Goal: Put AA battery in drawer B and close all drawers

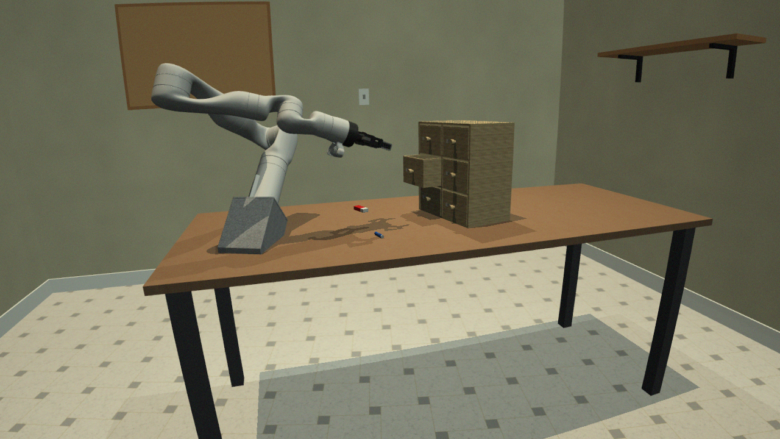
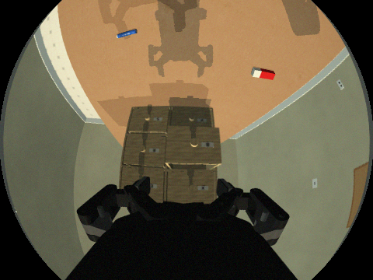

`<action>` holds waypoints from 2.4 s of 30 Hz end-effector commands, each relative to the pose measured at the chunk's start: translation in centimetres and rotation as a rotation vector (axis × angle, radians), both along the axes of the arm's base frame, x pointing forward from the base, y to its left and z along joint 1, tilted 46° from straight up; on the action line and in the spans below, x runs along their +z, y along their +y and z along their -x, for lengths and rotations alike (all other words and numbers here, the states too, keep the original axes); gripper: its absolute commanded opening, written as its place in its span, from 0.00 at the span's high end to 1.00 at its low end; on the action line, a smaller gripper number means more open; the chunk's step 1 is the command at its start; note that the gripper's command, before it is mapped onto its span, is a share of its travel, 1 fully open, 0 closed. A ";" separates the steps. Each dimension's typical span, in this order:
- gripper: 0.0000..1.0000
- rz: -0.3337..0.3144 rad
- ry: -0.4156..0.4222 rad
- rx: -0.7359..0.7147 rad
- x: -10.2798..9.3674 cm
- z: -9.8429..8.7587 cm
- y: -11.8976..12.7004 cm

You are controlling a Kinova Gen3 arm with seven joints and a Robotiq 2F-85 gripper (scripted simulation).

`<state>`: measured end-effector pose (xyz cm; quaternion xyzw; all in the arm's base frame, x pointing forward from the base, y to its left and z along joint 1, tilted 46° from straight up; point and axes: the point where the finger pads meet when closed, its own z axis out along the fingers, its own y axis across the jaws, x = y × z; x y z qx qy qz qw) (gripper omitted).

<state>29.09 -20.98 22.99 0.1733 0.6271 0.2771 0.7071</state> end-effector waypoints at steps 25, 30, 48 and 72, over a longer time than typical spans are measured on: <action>0.00 0.004 0.019 0.004 0.0 0.3 -0.4; 0.00 0.008 0.040 0.020 0.1 0.4 -0.4; 0.00 0.038 0.180 0.125 0.5 0.6 -0.8; 0.00 0.100 0.466 0.341 1.3 1.1 -1.5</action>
